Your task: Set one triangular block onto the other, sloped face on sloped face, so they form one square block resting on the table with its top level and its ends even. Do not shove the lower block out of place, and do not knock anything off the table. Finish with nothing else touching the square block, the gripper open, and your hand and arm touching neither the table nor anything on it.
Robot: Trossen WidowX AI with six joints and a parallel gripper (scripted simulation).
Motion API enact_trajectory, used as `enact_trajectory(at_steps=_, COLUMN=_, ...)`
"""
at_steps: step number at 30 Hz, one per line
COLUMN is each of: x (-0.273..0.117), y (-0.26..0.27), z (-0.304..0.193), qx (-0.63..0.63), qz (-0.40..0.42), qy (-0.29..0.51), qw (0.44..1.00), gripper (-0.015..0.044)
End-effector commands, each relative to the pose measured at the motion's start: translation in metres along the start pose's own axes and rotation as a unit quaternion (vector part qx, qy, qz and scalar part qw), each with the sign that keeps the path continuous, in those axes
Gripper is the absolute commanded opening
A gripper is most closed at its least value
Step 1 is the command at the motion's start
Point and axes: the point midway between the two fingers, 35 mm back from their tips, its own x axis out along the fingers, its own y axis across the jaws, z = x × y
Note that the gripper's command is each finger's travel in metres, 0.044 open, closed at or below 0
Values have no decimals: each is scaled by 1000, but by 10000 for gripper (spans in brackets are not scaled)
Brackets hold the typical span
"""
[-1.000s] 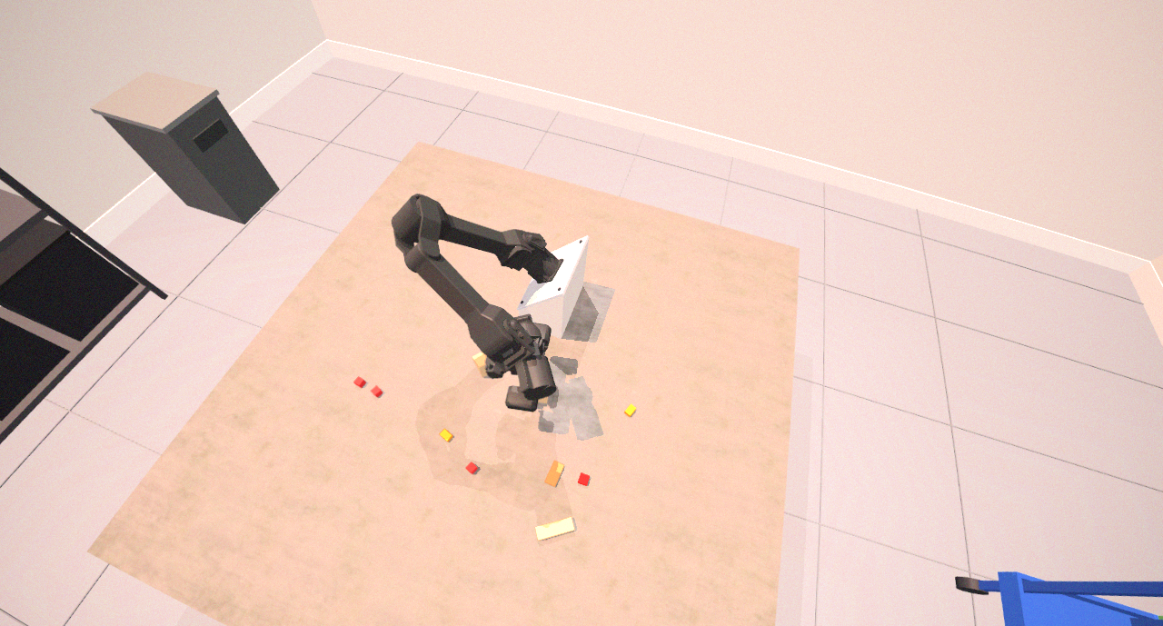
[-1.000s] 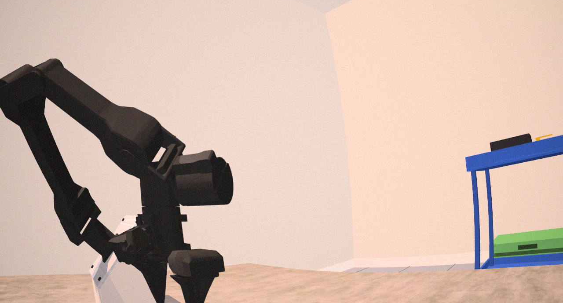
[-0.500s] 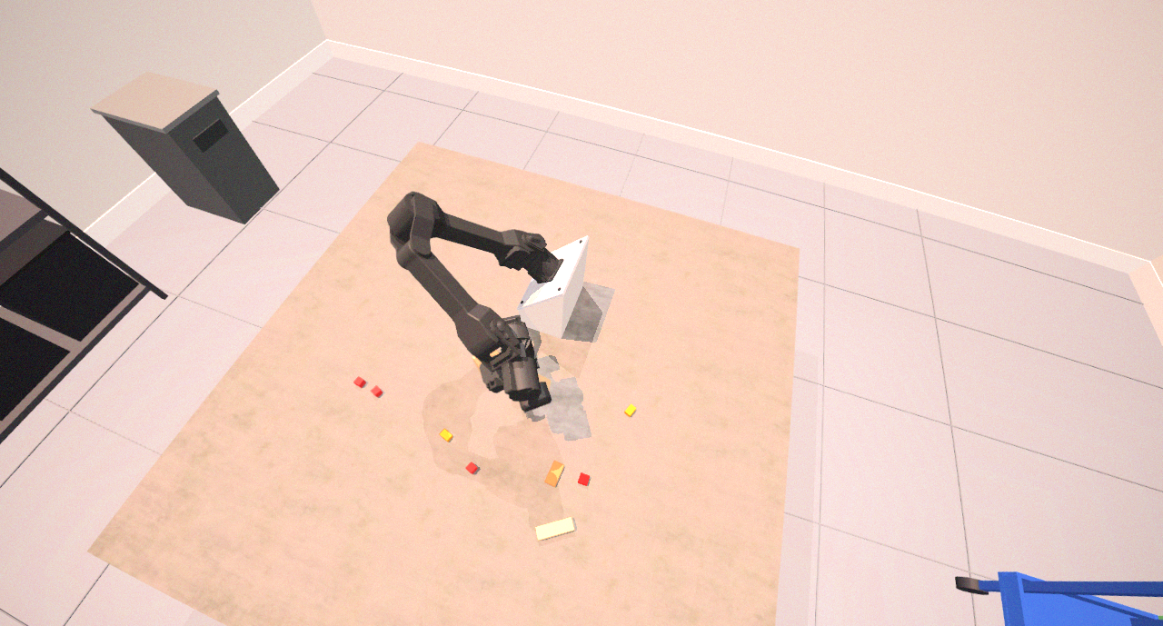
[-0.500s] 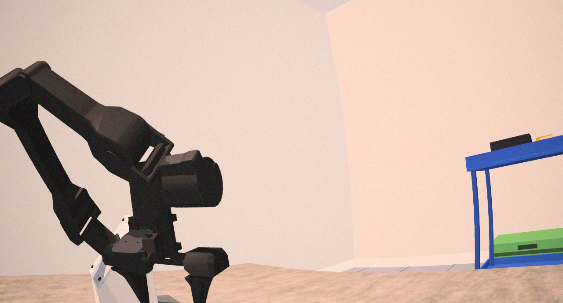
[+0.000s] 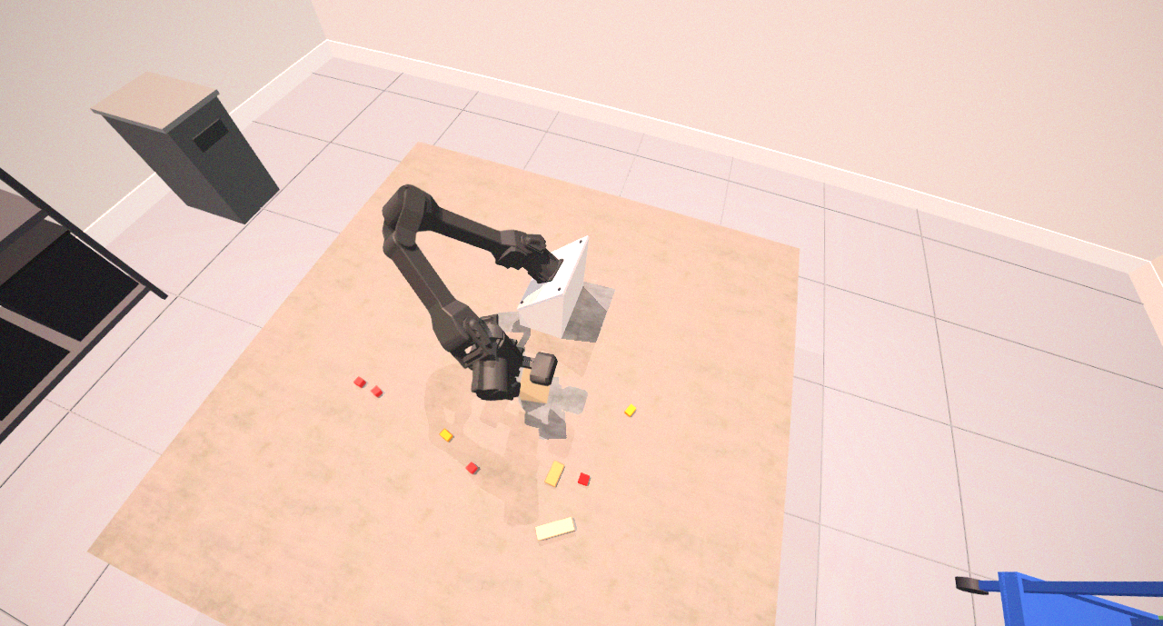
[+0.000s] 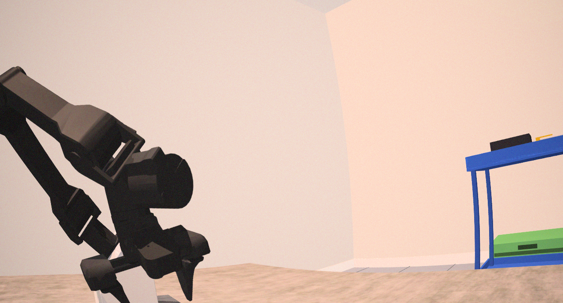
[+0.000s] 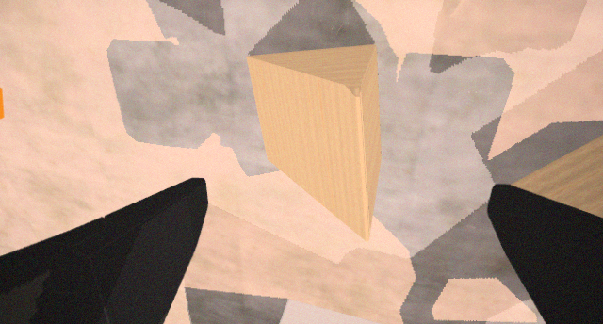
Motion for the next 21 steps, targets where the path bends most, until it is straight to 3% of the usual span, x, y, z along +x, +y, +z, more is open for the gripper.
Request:
enact_trajectory(at_steps=1, x=-14, y=-14, z=3, qx=-323, qz=64, qy=-23, qw=944, gripper=440)
enact_trajectory(at_steps=9, x=-23, y=-27, z=4, qx=-570, qz=96, qy=-72, qw=813, gripper=440)
enact_trajectory(at_steps=17, x=-30, y=-37, z=4, qx=-745, qz=94, qy=-128, qw=648, gripper=440)
enact_trajectory(at_steps=21, x=-31, y=-37, z=4, qx=-751, qz=94, qy=-130, qw=641, gripper=440)
